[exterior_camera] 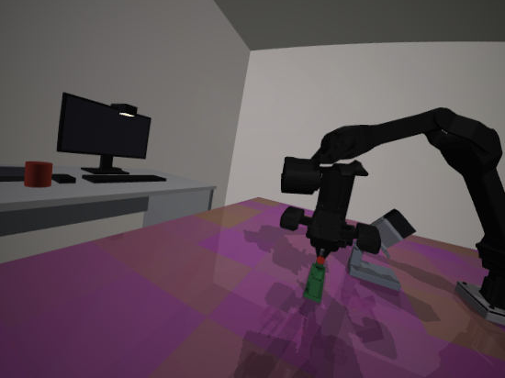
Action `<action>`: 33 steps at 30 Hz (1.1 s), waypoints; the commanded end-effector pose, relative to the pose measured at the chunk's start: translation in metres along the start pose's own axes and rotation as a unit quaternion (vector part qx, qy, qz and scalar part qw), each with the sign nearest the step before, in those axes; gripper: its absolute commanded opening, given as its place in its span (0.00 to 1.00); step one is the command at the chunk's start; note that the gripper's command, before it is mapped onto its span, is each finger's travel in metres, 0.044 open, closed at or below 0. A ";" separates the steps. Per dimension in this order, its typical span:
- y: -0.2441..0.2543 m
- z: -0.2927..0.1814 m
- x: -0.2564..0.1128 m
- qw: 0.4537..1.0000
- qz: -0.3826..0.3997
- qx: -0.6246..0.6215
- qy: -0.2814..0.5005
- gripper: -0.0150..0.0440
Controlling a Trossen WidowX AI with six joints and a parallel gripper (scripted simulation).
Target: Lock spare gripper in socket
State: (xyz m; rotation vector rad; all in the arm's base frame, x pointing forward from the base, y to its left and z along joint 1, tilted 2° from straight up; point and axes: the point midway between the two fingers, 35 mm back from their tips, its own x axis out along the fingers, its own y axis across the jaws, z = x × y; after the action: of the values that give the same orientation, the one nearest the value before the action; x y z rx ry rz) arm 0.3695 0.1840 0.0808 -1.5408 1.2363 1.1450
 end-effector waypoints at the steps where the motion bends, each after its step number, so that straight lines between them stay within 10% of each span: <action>1: -0.001 -0.003 -0.014 1.000 -0.004 0.000 -0.003 0.25; 33: 0.024 -0.008 -0.038 1.000 0.001 0.002 -0.001 0.25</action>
State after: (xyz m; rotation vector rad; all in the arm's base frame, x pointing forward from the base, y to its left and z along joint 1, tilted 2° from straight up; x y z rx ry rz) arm 0.3512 0.1797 0.1138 -1.5396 1.2458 1.1475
